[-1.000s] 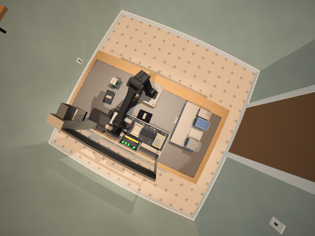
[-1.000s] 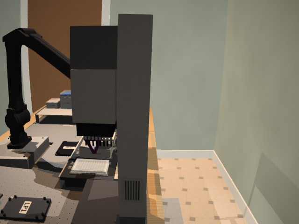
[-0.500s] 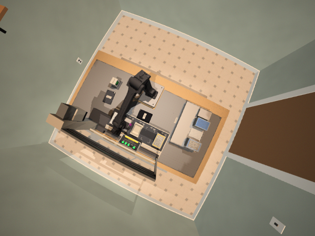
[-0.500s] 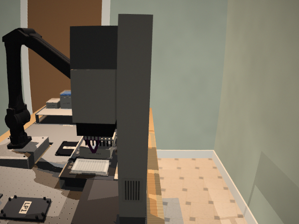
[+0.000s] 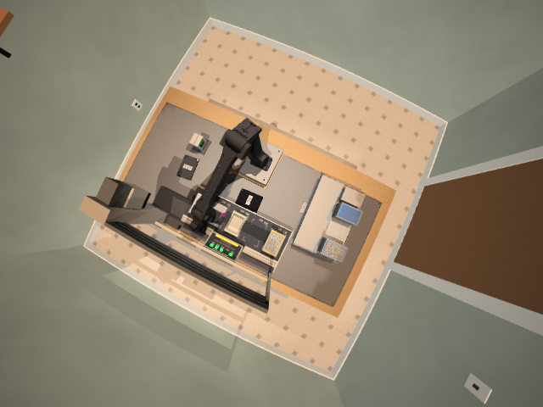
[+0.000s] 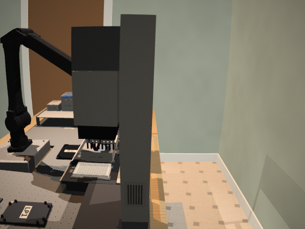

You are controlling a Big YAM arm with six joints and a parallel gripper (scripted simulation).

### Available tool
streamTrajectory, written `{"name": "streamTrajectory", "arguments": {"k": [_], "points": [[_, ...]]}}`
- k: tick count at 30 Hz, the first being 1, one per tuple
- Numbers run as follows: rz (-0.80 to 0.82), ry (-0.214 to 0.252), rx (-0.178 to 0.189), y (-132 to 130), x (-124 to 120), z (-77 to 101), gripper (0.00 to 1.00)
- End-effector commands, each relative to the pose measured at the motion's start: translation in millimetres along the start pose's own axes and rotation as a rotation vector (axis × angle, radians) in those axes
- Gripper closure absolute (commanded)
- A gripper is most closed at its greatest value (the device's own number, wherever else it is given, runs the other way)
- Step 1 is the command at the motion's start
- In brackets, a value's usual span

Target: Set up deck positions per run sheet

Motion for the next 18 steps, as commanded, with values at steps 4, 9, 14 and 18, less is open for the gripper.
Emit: {"name": "streamTrajectory", "arguments": {"k": [4,9,14,18], "points": [[-0.005,-0.073,-0.002,-8,17,40.2,0.00],[-0.006,-0.065,-0.002,-8,17,45.2,0.00],[-0.006,-0.051,-0.001,-8,17,48.0,0.00],[-0.006,-0.060,-0.002,-8,17,55.3,0.00]]}}
Point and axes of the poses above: the point where the finger pads meet when closed, its own z axis back along the fingers, its own y axis across the jaws, x = y × z, the point moved 6 cm from there along z, back along the fingers, and after that the axes turned 10 degrees about -z, right-handed, at the moved point
